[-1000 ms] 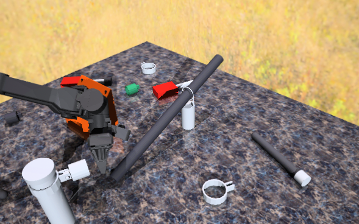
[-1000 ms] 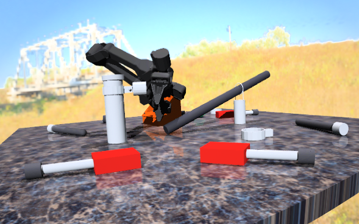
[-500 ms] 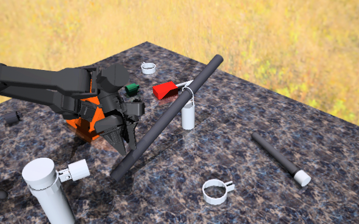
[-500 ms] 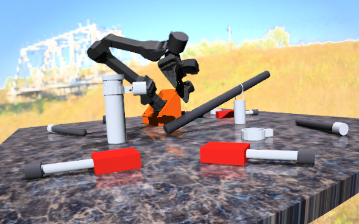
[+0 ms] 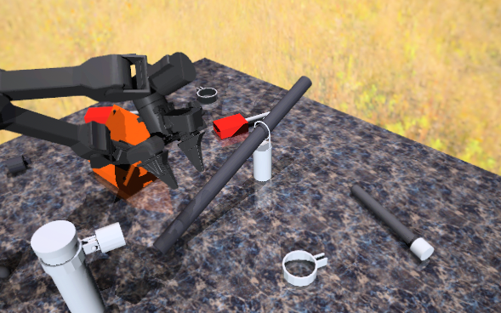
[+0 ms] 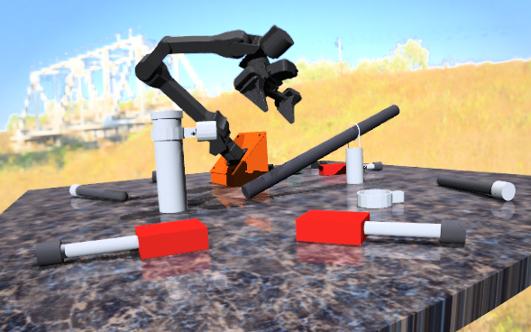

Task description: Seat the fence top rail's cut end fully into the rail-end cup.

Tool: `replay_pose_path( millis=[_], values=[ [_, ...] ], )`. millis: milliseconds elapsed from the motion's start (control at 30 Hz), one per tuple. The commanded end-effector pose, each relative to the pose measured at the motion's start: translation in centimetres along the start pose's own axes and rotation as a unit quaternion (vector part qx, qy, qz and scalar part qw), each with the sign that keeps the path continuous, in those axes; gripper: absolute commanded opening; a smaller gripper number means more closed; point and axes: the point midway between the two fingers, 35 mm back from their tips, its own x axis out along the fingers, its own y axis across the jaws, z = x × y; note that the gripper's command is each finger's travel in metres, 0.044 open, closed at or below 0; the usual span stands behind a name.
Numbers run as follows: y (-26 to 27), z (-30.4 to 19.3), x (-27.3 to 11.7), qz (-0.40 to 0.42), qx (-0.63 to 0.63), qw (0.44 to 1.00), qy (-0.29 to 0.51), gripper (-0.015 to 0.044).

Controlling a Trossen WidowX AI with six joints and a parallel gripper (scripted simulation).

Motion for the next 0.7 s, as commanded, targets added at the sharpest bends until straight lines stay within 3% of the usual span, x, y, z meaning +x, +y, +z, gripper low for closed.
replay_pose_path(
  millis=[0, 133, 667],
  values=[
    [0.0, 0.4, -6.2, 0.024, 0.193, 0.979, 0.054, 0.044],
    [-0.3, 0.3, -7.2, 0.018, 0.243, 0.968, 0.063, 0.044],
    [-0.4, 0.3, -7.2, 0.018, 0.238, 0.969, 0.063, 0.044]
  ],
)
